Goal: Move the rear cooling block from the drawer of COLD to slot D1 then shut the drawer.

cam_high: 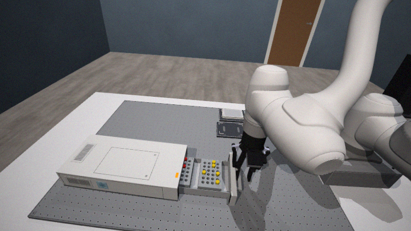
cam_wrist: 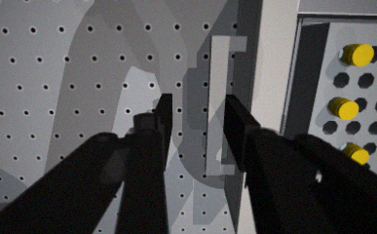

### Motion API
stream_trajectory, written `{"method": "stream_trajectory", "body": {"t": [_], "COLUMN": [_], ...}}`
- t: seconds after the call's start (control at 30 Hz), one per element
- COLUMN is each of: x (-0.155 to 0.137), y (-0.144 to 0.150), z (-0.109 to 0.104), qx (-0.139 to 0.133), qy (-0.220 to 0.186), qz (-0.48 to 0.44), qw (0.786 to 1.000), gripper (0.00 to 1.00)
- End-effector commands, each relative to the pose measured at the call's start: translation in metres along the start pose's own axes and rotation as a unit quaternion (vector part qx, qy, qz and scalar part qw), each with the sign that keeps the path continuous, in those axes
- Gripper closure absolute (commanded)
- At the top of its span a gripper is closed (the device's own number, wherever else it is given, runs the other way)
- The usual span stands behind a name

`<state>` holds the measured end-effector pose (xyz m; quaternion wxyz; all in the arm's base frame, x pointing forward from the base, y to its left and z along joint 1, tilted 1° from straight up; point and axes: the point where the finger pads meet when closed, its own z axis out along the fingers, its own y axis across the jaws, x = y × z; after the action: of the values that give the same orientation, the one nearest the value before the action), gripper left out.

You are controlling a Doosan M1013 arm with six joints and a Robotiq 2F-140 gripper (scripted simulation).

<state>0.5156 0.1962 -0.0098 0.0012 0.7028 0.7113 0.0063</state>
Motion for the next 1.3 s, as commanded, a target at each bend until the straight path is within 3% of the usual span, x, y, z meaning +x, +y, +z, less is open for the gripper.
{"method": "stream_trajectory", "body": {"t": [0.0, 1.27], "x": [0.001, 0.001], "y": [-0.007, -0.049], "z": [-0.002, -0.002], "qx": [-0.002, -0.002], "qy": [-0.002, -0.002], "qz": [-0.003, -0.003], "qw": [1.000, 1.000], "gripper": [0.66, 0.66]}}
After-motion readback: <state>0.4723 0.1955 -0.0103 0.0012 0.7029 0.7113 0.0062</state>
